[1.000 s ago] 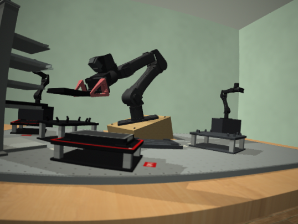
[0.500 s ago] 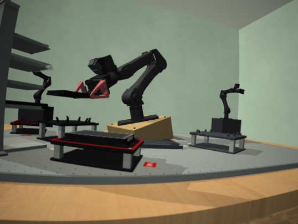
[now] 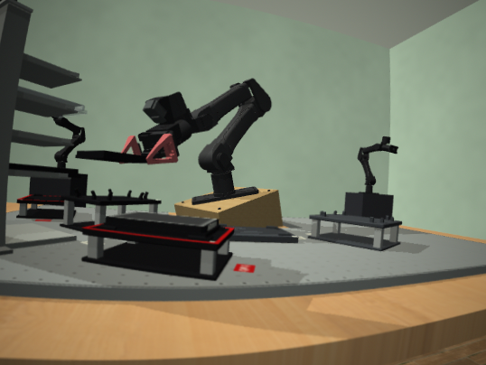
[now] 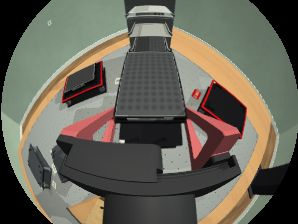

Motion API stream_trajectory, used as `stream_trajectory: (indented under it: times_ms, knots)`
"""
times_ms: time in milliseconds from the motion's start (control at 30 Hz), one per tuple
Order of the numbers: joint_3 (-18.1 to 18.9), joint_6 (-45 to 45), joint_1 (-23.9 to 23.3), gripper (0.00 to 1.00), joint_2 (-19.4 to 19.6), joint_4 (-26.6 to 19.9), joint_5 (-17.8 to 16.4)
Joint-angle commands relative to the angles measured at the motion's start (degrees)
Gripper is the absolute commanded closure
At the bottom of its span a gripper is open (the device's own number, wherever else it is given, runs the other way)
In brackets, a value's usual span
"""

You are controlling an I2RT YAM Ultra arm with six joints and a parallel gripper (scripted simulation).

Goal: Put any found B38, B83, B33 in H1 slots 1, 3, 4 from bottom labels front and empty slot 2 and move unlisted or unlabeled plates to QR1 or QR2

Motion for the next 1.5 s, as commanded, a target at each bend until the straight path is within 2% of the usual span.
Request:
stream_trajectory:
  times_ms: [0, 1467]
  knots:
    - [0.14, -0.06, -0.09, 0.14, 0.08, 1.2, -0.2]
    - [-3.44, -0.11, -0.29, 0.14, 5.01, 9.69, -0.4]
